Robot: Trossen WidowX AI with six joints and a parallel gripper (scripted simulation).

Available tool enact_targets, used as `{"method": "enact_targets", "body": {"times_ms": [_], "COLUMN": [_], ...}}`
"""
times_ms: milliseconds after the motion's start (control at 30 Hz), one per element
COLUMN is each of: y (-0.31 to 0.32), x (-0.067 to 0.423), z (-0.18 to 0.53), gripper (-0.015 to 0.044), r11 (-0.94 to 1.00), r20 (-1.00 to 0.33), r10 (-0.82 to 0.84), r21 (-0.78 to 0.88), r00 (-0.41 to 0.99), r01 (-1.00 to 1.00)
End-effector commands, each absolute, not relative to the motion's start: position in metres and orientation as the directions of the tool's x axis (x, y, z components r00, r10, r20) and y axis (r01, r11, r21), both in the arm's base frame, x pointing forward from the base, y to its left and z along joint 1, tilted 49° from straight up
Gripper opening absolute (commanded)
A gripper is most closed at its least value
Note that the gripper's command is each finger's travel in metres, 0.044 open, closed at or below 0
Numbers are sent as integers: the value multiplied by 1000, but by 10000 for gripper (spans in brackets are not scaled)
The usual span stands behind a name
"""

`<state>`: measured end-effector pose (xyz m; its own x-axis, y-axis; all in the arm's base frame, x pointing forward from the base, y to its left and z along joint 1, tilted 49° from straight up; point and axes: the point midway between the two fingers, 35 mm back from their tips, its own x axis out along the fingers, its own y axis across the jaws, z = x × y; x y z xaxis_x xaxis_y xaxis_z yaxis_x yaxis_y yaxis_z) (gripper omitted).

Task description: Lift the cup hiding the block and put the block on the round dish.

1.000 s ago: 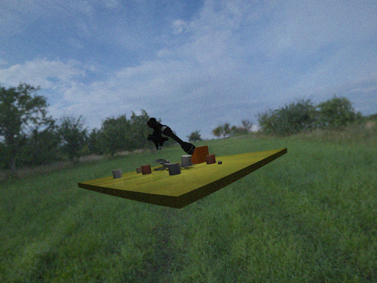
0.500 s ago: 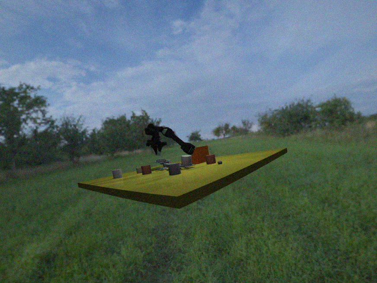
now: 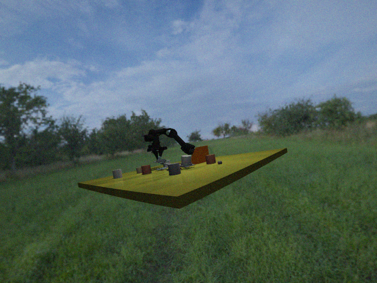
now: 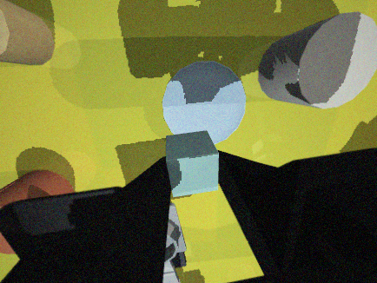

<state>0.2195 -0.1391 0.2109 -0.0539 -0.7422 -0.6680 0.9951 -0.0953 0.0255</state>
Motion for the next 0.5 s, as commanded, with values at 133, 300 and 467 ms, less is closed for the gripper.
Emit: {"method": "enact_targets", "body": {"times_ms": [133,300,467], "y": [-161,-165,-178], "x": [193,190,189], "z": [214,212,201], "gripper": [0,0,0], "r11": [-126,-129,-129], "r20": [-652,-651,-652], "r10": [-754,-754,-754], "r21": [19,18,19], "r00": [-83,-86,-86], "r01": [992,991,991]}}
